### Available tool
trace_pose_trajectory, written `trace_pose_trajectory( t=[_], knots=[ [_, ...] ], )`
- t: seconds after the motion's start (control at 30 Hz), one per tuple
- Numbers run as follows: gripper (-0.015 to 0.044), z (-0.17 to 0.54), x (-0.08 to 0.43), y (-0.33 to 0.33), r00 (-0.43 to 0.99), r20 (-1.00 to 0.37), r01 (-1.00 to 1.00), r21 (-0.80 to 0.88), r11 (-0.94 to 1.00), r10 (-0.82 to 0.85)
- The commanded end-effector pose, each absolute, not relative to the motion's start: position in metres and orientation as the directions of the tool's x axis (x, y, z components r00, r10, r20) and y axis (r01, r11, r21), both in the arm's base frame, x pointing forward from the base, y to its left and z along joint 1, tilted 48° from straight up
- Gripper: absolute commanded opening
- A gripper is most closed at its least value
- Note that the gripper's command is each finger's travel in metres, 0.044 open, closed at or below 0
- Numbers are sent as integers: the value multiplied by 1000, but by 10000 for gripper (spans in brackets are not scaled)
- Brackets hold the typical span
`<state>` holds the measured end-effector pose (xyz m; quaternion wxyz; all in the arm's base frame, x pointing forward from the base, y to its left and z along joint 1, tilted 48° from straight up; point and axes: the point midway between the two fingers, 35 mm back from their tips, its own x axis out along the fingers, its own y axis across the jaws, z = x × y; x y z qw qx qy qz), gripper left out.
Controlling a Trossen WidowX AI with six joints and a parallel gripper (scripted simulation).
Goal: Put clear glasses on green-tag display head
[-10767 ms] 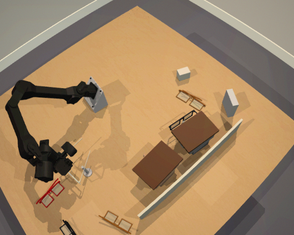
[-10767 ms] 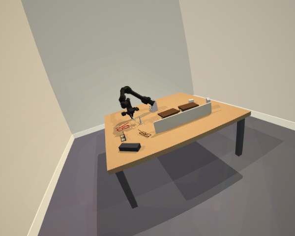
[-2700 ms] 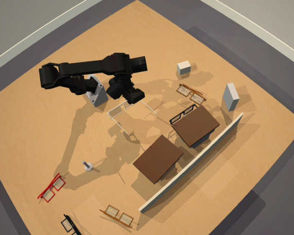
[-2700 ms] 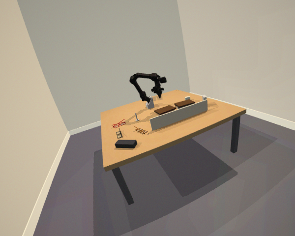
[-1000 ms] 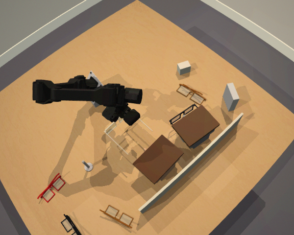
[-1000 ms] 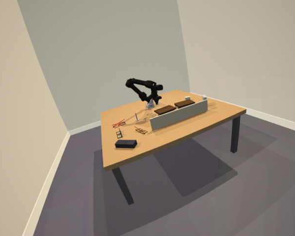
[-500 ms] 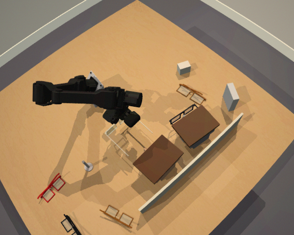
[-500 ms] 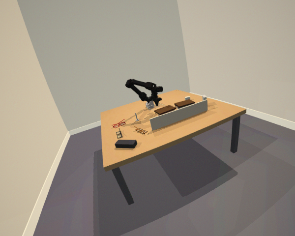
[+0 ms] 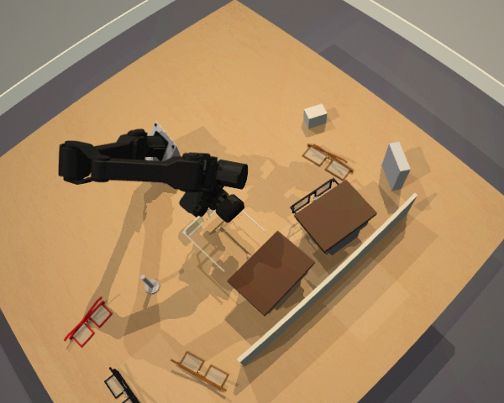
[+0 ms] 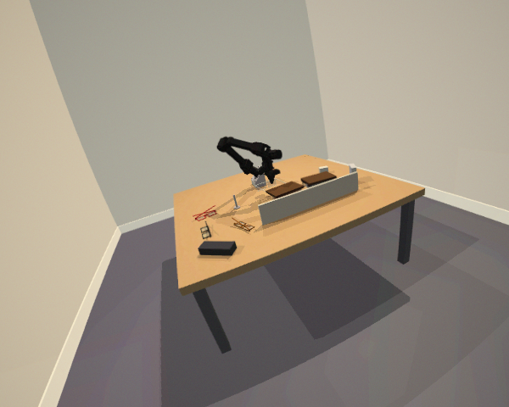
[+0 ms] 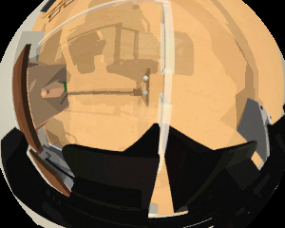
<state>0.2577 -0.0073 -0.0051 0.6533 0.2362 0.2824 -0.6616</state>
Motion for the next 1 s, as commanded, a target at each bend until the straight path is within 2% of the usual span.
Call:
trace_pose_trajectory(
  t=[0.0, 0.97],
  knots=[
    [0, -6, 264, -8, -32, -679, 998, -66, 17, -734],
    [0, -10, 307, -9, -30, -679, 998, -63, 17, -734]
  ],
)
